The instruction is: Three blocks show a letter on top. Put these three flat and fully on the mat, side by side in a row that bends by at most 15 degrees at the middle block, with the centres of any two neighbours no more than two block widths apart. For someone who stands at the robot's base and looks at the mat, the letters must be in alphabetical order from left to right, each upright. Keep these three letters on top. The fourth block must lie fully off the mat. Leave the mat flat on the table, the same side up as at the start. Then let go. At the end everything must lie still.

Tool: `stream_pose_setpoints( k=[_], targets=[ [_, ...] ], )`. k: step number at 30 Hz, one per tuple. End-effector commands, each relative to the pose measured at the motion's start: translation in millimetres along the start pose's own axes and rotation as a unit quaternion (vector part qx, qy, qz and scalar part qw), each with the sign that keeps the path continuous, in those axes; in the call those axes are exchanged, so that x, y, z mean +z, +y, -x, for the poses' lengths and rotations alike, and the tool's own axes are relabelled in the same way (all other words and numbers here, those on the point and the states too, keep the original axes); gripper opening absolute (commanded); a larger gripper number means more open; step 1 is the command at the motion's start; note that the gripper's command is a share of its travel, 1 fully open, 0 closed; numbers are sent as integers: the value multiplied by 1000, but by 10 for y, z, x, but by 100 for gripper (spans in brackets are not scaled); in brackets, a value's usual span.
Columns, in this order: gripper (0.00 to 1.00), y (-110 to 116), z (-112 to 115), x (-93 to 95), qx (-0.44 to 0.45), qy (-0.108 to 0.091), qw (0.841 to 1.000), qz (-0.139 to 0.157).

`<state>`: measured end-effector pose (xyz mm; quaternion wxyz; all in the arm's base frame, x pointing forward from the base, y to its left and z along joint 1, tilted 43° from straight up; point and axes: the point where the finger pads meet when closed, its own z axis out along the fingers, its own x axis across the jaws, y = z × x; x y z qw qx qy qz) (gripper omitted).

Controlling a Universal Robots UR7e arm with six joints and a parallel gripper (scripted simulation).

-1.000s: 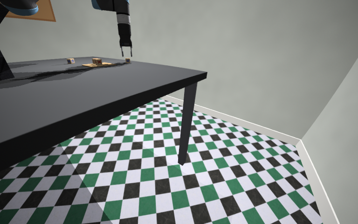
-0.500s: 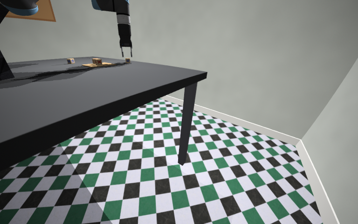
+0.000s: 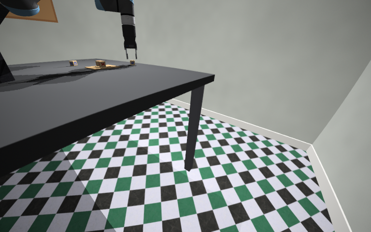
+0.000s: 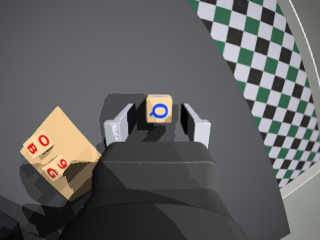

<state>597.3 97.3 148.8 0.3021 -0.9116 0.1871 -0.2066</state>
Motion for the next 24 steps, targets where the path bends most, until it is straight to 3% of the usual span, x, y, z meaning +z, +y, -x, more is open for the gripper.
stream_pose_setpoints(
  k=[1, 24],
  targets=[
    [100, -2, -4, -4, 0, 1, 1000, 0],
    [100, -2, -4, 74, 0, 1, 1000, 0]
  ],
)
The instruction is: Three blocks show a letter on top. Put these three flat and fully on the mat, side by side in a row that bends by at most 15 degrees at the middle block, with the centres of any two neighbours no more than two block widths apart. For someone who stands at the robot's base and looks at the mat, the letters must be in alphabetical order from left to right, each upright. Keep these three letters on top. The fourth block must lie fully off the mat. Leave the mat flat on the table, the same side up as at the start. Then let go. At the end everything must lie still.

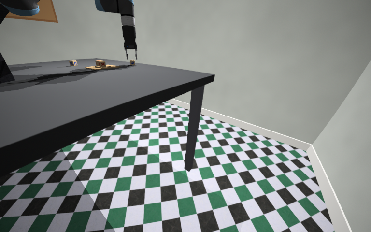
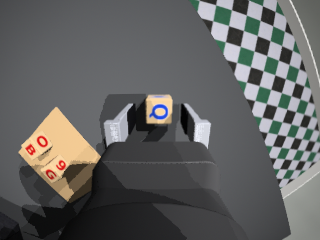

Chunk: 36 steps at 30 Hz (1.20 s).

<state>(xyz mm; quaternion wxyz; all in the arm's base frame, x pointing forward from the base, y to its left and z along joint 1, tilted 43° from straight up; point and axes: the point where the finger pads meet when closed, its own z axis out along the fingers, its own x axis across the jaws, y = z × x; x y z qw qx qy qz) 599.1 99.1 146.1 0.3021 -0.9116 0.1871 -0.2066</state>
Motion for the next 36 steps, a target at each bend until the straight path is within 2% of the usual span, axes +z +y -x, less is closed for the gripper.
stream_pose_setpoints(
  k=[1, 13, 36],
  targets=[
    [100, -2, -4, 56, 0, 1, 1000, 0],
    [100, -2, -4, 297, 0, 1, 1000, 0],
    [100, -2, -4, 329, 0, 1, 1000, 0]
  ],
)
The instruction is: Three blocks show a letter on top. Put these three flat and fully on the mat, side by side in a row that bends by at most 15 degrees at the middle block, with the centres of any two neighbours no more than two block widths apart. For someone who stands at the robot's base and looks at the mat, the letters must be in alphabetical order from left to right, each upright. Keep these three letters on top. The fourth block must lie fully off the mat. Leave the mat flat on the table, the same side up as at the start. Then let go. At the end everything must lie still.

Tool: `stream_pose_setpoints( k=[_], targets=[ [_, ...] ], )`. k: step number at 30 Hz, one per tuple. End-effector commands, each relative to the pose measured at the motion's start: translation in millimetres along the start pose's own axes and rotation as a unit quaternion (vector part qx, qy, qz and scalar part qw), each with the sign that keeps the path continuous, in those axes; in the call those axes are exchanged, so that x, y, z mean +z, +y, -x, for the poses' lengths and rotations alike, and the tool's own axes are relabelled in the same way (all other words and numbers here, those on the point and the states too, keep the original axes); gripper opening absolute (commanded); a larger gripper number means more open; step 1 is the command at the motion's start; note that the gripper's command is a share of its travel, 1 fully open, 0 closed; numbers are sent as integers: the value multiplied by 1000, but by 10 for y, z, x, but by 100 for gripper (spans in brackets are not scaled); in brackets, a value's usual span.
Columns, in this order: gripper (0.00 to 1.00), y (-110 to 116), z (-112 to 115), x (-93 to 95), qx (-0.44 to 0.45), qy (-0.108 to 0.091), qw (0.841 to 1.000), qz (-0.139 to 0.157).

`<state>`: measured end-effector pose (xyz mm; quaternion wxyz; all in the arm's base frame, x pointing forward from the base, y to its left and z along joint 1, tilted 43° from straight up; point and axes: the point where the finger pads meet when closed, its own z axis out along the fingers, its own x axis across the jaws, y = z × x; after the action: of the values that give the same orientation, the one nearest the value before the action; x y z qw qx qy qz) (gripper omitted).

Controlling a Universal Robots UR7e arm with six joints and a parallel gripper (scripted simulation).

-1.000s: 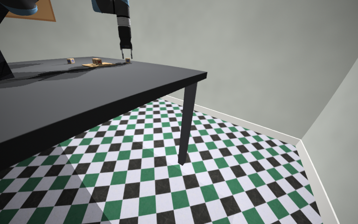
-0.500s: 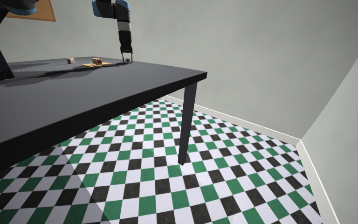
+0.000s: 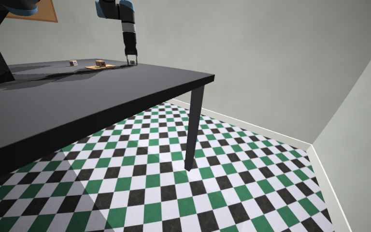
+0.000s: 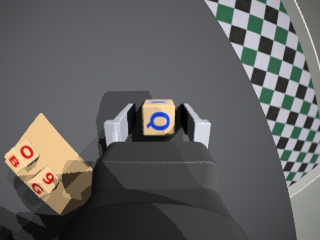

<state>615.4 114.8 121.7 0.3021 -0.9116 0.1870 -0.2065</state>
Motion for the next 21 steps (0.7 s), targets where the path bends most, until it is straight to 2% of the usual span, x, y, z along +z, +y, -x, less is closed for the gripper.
stream_pose_setpoints(
  k=[1, 20, 21],
  targets=[
    [100, -2, -4, -4, 0, 1, 1000, 0],
    [100, -2, -4, -4, 0, 1, 1000, 0],
    [87, -2, -4, -4, 0, 1, 1000, 0]
  ],
)
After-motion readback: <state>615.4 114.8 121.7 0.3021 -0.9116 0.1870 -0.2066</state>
